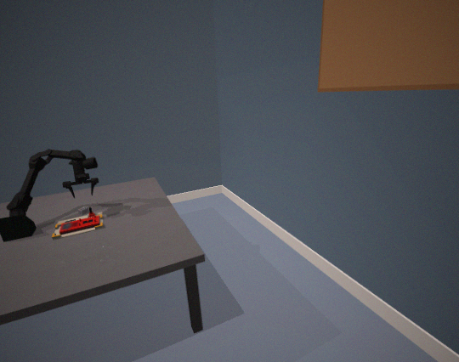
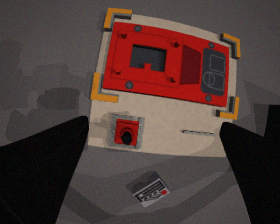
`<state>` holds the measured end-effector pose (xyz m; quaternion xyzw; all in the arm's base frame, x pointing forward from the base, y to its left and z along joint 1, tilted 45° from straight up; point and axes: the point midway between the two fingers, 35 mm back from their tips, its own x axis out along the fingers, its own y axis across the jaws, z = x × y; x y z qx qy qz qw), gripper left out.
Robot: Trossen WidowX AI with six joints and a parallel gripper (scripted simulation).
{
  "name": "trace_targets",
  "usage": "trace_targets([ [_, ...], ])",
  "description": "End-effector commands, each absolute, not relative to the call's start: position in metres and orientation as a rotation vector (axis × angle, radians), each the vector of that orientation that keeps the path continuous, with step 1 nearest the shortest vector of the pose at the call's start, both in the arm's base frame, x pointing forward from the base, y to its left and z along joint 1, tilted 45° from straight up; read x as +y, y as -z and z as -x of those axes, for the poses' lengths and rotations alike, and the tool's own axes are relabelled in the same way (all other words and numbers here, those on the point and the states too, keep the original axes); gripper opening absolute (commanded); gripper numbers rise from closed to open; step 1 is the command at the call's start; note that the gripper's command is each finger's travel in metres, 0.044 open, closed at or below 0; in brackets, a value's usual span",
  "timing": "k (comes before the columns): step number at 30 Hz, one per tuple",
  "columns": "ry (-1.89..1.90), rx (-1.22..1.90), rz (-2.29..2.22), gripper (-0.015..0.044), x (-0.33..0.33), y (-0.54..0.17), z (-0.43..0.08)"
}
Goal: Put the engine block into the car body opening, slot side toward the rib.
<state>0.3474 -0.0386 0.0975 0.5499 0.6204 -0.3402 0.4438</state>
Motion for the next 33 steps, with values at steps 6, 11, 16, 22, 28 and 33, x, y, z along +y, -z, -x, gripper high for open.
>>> trace_targets([
  [6, 1.002, 1.546, -1.619, 0.0440, -0.012, -0.114, -0.333],
  [11, 1.111, 1.551, -1.768, 0.0440, 0.002, -0.124, -0.326],
  [16, 1.229, 1.557, -1.911, 0.0440, 0.016, -0.134, -0.318],
  [22, 1.387, 1.564, -2.070, 0.0440, 0.033, -0.146, -0.309],
  [28, 1.544, 1.568, -2.199, 0.0440, 0.045, -0.156, -0.304],
  [33, 1.549, 1.567, -2.203, 0.0440, 0.052, -0.150, -0.305],
])
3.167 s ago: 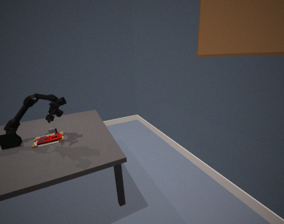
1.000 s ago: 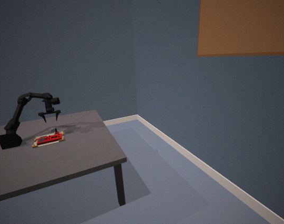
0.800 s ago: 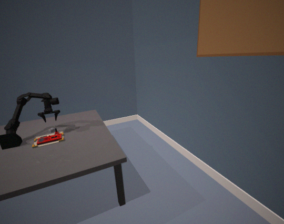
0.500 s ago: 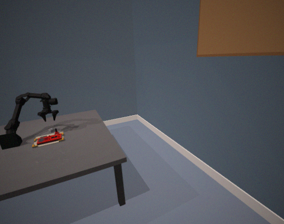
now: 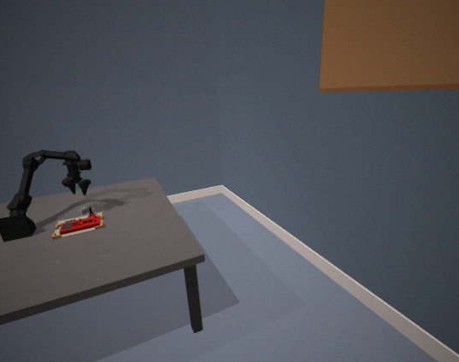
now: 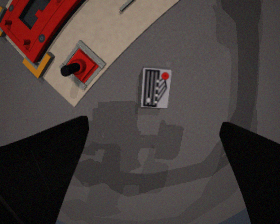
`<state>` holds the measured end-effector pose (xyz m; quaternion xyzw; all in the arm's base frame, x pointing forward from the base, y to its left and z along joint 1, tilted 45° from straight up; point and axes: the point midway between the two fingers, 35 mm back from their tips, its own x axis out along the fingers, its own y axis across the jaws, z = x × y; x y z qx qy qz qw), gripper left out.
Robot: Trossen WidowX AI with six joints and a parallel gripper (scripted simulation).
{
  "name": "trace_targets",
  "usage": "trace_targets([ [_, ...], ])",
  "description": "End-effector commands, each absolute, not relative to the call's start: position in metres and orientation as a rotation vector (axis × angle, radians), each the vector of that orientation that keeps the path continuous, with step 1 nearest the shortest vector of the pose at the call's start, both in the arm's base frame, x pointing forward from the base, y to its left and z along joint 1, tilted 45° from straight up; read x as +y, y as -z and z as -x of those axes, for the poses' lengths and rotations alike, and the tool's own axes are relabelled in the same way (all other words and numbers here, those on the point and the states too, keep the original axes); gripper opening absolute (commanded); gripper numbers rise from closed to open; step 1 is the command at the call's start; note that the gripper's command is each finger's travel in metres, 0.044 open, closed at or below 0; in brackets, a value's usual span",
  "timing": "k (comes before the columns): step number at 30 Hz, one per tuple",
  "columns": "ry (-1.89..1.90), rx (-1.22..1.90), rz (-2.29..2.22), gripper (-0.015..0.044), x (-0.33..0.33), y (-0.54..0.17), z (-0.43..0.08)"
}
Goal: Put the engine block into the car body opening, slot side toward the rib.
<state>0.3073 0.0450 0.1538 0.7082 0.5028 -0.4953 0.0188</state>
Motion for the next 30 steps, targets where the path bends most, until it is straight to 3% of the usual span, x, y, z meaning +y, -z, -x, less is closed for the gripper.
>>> trace_targets([
  [1, 1.549, 1.566, -2.203, 0.0440, 0.060, -0.142, -0.306],
  [5, 1.546, 1.570, -2.205, 0.0440, 0.093, -0.109, -0.304],
  [30, 1.545, 1.573, -2.206, 0.0440, 0.125, -0.083, -0.305],
])
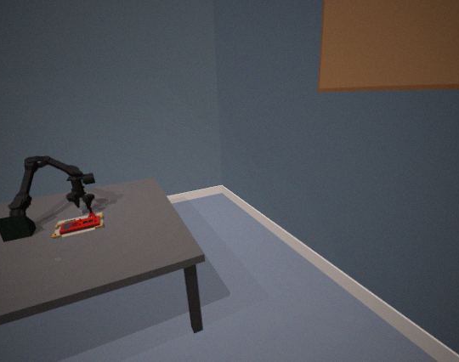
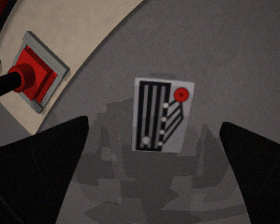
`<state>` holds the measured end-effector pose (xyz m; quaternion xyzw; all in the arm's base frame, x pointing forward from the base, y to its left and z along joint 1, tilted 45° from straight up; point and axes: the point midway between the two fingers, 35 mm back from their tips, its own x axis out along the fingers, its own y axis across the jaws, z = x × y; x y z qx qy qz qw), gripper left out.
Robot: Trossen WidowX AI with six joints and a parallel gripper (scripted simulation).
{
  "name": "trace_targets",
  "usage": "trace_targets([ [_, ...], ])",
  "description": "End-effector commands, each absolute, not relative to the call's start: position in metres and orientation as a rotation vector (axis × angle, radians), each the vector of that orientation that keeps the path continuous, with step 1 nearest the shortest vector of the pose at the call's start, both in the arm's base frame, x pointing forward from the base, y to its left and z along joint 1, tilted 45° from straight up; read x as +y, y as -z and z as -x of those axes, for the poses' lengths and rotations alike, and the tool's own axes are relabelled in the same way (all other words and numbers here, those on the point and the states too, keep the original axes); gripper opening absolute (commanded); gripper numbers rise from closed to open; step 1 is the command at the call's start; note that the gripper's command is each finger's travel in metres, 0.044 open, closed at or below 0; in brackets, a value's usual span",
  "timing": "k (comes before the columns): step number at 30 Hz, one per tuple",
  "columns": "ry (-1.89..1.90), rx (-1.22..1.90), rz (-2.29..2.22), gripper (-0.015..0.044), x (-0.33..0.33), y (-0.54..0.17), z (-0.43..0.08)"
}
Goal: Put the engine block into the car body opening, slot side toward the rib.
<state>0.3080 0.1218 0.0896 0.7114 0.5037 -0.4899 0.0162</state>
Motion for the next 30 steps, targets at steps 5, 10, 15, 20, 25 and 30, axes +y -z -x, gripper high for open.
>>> trace_targets([
  [5, 1.545, 1.573, -2.206, 0.0414, 0.128, -0.081, -0.305],
  [10, 1.545, 1.573, -2.206, 0.0282, 0.128, -0.081, -0.305],
  [15, 1.545, 1.573, -2.206, 0.0151, 0.128, -0.081, -0.305],
  [20, 1.545, 1.573, -2.206, 0.0118, 0.128, -0.081, -0.305],
  [25, 1.545, 1.572, -2.206, 0.0026, 0.126, -0.082, -0.305],
  [30, 1.546, 1.567, -2.204, 0.0000, 0.116, -0.092, -0.307],
])
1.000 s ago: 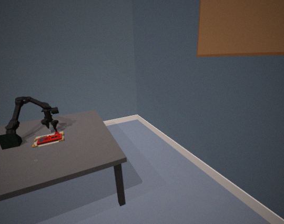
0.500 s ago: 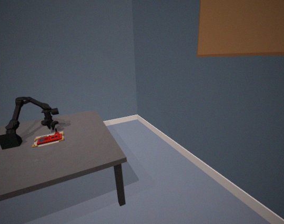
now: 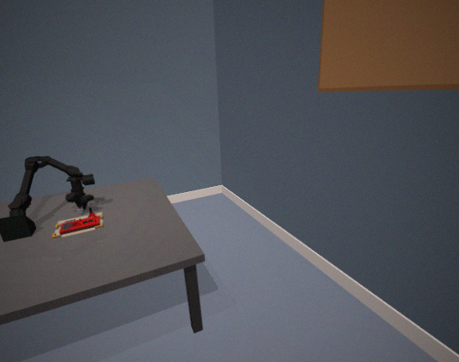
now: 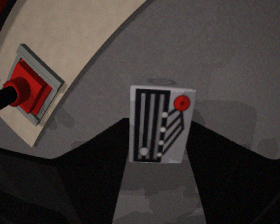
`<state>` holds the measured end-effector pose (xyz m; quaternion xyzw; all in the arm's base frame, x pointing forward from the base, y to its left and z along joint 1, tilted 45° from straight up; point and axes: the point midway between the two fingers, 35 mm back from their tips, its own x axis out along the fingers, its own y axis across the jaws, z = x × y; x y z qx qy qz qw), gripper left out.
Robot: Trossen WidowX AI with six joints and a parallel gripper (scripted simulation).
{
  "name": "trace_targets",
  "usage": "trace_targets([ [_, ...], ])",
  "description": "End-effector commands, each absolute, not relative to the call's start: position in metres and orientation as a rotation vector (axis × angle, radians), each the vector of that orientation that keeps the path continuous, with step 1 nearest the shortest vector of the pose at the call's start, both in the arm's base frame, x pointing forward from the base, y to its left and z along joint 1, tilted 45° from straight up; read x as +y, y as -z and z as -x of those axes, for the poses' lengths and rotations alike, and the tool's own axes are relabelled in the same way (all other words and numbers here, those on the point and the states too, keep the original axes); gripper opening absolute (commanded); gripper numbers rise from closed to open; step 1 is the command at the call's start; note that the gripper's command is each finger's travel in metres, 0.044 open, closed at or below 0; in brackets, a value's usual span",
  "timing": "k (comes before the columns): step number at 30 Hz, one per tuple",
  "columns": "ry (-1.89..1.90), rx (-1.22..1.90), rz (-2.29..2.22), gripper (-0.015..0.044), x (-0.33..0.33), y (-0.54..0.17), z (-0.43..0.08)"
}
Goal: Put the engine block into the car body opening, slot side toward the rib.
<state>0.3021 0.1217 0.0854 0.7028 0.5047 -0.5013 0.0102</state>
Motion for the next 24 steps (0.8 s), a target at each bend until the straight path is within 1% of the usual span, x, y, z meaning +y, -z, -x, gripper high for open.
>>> trace_targets([
  [1, 1.547, 1.566, -2.204, 0.0000, 0.114, -0.095, -0.308],
  [24, 1.551, 1.562, -2.201, 0.0000, 0.066, -0.149, -0.306],
])
